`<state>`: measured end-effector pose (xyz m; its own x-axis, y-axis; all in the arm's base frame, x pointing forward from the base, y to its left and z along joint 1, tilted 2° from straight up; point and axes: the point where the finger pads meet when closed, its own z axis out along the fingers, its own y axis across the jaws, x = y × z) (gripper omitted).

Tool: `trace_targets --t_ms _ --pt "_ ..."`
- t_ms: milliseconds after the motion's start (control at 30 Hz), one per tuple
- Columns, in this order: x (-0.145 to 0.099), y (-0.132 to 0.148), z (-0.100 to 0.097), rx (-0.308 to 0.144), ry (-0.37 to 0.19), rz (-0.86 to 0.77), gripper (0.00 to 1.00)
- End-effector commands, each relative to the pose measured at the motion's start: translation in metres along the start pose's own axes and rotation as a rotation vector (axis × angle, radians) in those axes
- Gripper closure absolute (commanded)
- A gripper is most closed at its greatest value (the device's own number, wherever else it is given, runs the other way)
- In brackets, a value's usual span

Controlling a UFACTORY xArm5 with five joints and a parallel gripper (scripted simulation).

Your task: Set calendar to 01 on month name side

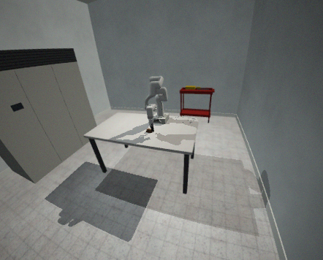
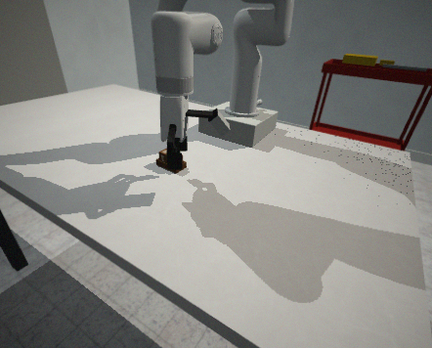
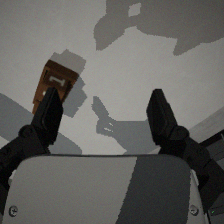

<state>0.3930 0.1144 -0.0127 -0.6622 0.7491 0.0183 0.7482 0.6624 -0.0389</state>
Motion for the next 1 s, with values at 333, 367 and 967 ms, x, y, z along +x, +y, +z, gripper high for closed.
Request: trace_targets --t_ms 333,367,967 --pt "-0.011 -0.005 -0.001 -0.004 0.0 0.262 0.0" --pt "-0.014 -0.006 -0.001 -0.004 0.0 0.262 0.0" --pt "-0.029 -0.015 -0.001 -0.004 0.003 0.553 0.0"
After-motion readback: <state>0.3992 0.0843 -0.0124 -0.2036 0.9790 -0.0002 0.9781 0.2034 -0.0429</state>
